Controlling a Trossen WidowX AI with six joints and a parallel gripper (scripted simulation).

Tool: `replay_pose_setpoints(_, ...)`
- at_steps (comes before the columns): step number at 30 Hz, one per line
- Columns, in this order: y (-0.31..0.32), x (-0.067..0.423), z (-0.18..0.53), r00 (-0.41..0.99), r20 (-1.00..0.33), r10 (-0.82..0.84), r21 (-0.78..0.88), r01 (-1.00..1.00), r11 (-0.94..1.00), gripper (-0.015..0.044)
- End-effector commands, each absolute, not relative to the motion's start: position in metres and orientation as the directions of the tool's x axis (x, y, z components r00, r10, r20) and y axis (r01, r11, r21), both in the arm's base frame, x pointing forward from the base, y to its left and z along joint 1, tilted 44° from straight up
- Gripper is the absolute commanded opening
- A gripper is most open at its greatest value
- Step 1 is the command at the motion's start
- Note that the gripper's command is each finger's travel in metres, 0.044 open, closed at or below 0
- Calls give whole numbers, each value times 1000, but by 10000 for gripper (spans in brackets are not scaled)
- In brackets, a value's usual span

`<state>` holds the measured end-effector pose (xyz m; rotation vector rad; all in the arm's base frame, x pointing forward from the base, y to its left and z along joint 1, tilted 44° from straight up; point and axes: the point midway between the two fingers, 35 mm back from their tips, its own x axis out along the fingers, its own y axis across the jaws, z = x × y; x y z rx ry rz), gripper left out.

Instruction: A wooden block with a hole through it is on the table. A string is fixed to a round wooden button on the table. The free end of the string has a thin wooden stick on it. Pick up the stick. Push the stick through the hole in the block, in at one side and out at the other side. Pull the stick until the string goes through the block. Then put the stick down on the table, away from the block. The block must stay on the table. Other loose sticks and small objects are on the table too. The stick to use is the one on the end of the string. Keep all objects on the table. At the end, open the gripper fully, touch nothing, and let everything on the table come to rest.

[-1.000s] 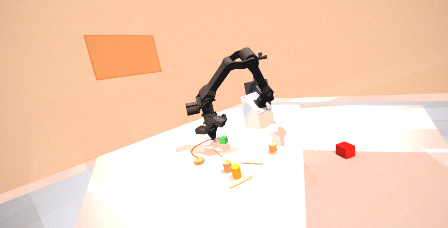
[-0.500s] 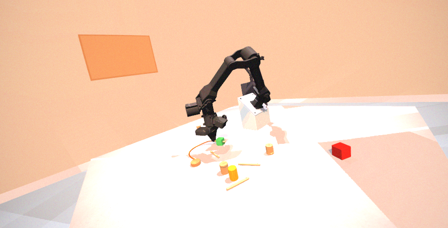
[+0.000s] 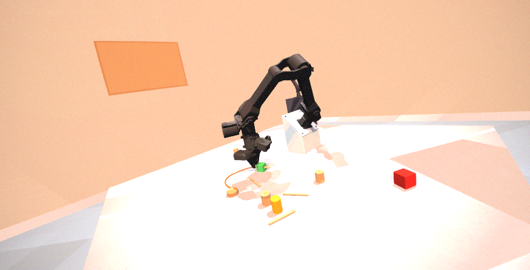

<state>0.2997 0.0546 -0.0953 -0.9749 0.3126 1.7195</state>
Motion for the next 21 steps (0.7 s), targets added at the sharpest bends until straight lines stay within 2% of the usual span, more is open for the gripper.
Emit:
replay_pose_setpoints(1,47,302,-89,-81,-736,672,-252,-889,-383,121)
replay_pose_setpoints(6,0,307,-40,-80,-738,670,-251,-888,-384,121)
replay_pose_setpoints(13,1,308,-42,-68,-737,673,-247,-899,-362,121)
replay_pose_setpoints(17,5,306,-38,-70,-735,674,-37,-989,-143,121)
replay_pose_setpoints(21,9,303,-33,-73,-733,676,222,-965,137,121)
